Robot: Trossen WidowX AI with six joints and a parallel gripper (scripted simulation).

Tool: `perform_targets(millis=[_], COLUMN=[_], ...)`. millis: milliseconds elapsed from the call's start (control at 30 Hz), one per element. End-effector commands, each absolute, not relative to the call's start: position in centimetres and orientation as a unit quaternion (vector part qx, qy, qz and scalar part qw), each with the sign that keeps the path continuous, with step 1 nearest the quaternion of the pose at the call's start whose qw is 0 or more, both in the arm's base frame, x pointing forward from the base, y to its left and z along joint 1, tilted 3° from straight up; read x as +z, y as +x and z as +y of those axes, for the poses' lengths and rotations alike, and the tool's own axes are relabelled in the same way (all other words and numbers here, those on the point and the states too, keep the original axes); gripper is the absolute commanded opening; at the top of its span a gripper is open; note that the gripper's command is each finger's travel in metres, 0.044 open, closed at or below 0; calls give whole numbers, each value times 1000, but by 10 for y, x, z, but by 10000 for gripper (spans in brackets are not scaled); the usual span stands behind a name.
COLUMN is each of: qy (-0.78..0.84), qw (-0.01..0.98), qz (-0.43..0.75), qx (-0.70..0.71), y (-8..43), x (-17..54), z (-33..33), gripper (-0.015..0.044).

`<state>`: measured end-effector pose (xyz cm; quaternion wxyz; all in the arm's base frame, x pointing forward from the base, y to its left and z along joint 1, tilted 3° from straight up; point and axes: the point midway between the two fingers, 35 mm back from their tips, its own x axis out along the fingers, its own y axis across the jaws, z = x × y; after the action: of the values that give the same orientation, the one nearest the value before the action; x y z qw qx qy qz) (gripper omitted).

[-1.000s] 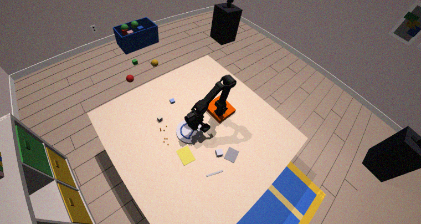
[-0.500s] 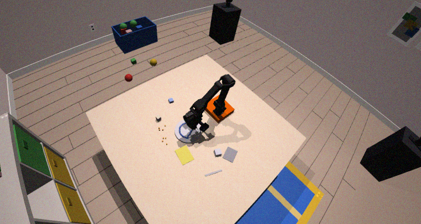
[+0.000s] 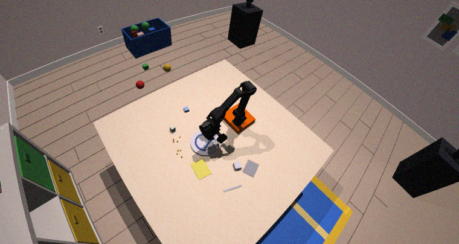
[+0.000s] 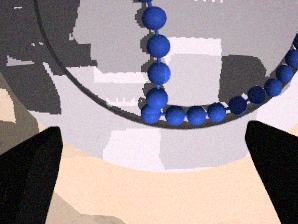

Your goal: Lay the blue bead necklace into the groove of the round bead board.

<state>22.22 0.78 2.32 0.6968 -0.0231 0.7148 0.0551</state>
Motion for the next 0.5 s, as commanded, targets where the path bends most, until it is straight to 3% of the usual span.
perform_targets(millis=[0,200,467], qy=[14,23,19], qw=[704,703,708], qz=[710,710,706], qx=[19,10,12], y=[232,233,235], x=[44,47,39], z=[7,7,7], gripper=[282,125,120])
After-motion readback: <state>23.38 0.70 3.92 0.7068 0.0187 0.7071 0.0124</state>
